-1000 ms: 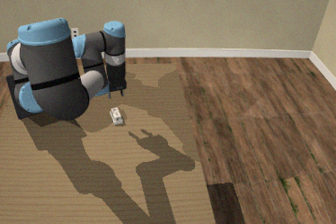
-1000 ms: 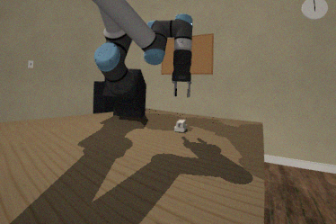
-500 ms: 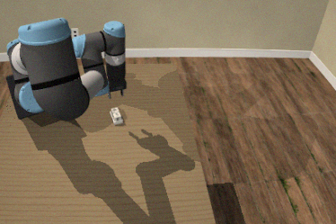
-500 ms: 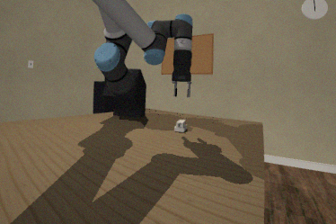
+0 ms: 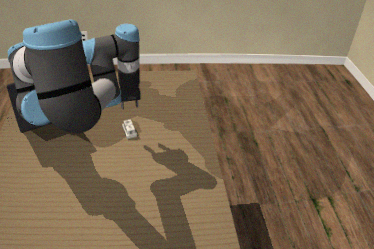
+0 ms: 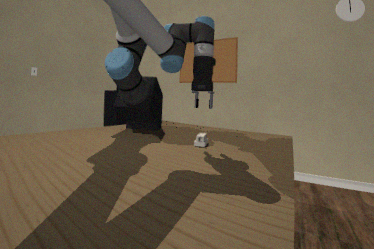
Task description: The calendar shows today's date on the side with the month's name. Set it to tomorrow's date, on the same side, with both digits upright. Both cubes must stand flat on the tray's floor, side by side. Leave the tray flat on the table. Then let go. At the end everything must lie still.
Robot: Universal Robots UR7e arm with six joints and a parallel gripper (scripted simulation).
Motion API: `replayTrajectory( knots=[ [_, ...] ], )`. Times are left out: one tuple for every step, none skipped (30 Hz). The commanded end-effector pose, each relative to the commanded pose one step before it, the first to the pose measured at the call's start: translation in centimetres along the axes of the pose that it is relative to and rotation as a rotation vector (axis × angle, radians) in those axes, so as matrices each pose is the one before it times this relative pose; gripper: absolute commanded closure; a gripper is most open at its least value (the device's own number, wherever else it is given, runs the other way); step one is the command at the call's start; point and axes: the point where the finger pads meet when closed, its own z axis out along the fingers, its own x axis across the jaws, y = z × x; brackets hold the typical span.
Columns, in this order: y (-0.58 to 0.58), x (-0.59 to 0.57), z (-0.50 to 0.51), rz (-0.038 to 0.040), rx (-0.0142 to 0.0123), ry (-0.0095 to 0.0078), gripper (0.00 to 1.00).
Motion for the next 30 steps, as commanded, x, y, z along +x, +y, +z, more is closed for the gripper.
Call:
replayTrajectory(
  knots=[
    [-0.151,0.244,0.110,0.08902,-0.00127,-0.00042,0.00],
    [-0.037,0.054,0.033,0.02206,0.00001,-0.00001,0.00],
    [-0.039,0.056,0.034,0.02316,0.00001,-0.00001,0.00],
    [-0.041,0.057,0.036,0.02426,0.00001,-0.00001,0.00],
    [-0.042,0.059,0.038,0.02535,0.00001,-0.00001,0.00],
    [-0.044,0.060,0.039,0.02642,0.00001,-0.00001,0.00],
    [-0.045,0.061,0.041,0.02749,0.00000,-0.00001,0.00],
    [-0.046,0.062,0.042,0.02854,0.00000,-0.00001,0.00],
    [-0.048,0.062,0.044,0.02958,0.00000,-0.00001,0.00],
    [0.000,0.000,0.000,0.00000,0.00000,0.00000,0.00],
    [0.000,0.000,0.000,0.00000,0.00000,0.00000,0.00],
    [-0.049,0.063,0.045,0.03060,0.00000,-0.00001,0.00],
    [-0.050,0.063,0.047,0.03159,0.00000,-0.00001,0.00],
    [-0.051,0.063,0.048,0.03257,0.00000,-0.00001,0.00],
    [-0.051,0.063,0.050,0.03352,0.00000,-0.00001,0.00],
    [-0.052,0.063,0.051,0.03445,0.00000,-0.00001,0.00],
    [-0.052,0.062,0.052,0.03535,0.00000,-0.00001,0.00],
    [-0.052,0.062,0.054,0.03622,0.00000,-0.00001,0.00],
    [-0.048,0.056,0.051,0.03417,0.00000,-0.00001,0.00],
    [-0.004,0.005,0.004,0.00290,0.00000,0.00000,0.00],
    [-0.051,0.060,0.056,0.03787,0.00000,-0.00001,0.00],
    [-0.051,0.059,0.057,0.03865,0.00000,-0.00001,0.00],
    [-0.050,0.058,0.058,0.03940,0.00000,-0.00001,0.00],
    [-0.035,0.041,0.043,0.02883,0.00000,-0.00001,0.00],
    [-0.014,0.016,0.017,0.01128,0.00000,0.00000,0.00],
    [-0.047,0.055,0.061,0.04078,0.00000,-0.00001,0.00],
    [0.000,0.000,0.000,0.00000,0.00000,0.00000,0.00],
    [0.000,0.000,0.000,0.00000,0.00000,0.00000,0.00],
    [-0.045,0.054,0.061,0.04142,0.00000,-0.00001,0.00],
    [-0.044,0.053,0.062,0.04202,0.00000,-0.00001,0.00]
  ],
)
